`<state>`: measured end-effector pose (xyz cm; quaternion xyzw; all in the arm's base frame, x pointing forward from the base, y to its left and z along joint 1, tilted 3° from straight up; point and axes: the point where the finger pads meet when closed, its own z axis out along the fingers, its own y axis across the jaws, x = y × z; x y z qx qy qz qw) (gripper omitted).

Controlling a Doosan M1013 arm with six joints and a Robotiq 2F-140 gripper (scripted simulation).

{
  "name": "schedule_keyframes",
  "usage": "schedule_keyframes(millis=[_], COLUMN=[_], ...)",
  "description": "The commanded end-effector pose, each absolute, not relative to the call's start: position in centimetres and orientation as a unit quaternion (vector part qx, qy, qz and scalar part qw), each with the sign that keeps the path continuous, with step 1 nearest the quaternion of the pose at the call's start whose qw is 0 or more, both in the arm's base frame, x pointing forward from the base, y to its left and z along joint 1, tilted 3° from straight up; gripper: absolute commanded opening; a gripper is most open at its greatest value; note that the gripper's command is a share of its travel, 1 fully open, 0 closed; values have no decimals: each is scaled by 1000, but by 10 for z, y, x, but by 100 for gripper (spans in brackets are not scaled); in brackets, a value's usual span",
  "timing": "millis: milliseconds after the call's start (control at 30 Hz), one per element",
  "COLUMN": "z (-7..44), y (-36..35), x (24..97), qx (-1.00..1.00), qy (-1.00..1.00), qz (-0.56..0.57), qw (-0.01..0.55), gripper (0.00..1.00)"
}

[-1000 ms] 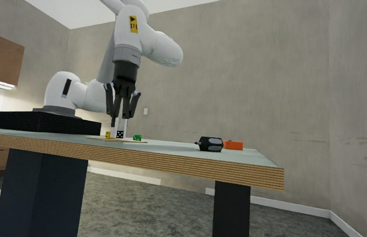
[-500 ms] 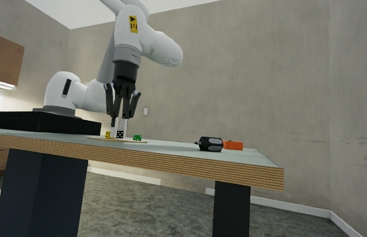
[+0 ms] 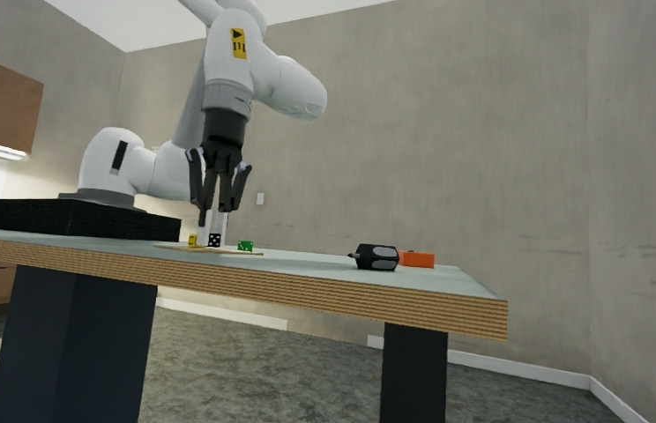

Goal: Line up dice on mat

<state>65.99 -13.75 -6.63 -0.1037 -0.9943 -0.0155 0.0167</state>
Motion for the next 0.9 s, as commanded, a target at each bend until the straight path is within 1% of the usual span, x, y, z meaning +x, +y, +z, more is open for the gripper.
schedule_keyframes(millis=[0,867], z=[-66,-69], y=[-138,-137], x=[660,660], qx=[-104,-104], qy=[-994,-994], qz=[-16,-16], qw=[16,16], gripper=[21,21])
